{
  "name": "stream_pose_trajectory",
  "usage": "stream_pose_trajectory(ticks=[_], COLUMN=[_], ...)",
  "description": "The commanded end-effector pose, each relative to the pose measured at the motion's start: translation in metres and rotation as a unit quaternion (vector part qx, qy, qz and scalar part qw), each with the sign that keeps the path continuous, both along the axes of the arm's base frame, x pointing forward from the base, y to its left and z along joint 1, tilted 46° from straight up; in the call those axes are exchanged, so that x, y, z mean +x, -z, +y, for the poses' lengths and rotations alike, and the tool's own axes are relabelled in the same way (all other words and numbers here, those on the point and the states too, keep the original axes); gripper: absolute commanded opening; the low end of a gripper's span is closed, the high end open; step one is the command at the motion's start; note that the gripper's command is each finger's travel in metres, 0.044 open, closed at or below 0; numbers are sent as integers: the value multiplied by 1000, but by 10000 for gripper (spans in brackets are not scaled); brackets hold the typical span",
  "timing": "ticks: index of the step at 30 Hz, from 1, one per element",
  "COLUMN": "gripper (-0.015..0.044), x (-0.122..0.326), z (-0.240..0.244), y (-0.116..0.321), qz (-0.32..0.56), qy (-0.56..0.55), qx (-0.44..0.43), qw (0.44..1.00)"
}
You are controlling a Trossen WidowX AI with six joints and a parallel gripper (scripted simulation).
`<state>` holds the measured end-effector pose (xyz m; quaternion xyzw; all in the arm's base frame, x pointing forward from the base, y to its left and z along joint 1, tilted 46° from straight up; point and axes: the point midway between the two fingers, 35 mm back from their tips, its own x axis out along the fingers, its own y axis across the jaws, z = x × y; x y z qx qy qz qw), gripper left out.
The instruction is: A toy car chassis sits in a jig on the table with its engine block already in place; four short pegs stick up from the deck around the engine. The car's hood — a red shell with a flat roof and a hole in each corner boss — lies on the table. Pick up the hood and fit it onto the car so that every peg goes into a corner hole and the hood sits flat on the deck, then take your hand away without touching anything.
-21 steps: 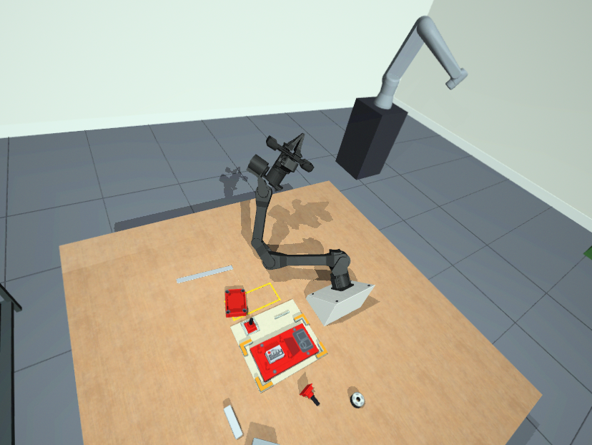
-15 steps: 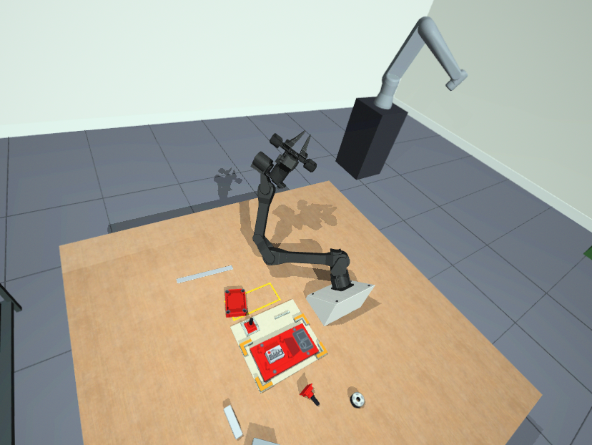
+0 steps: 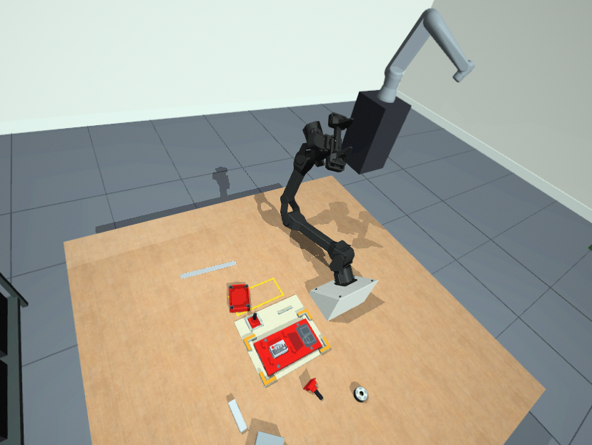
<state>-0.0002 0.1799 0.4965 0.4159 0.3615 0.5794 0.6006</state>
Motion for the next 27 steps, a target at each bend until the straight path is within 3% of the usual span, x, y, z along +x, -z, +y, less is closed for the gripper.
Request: stream_pose_trajectory(ticks=[1, 9, 19, 27], gripper=[440, 440, 440, 440], x=[22, 102, 188, 283], z=[31, 74, 69, 20], y=[20, 72, 128, 191], qz=[-92, -267, -337, -357], qy=[82, 215, 258, 198], qx=[-73, -275, -472, -694], qw=[990, 898, 773, 593])
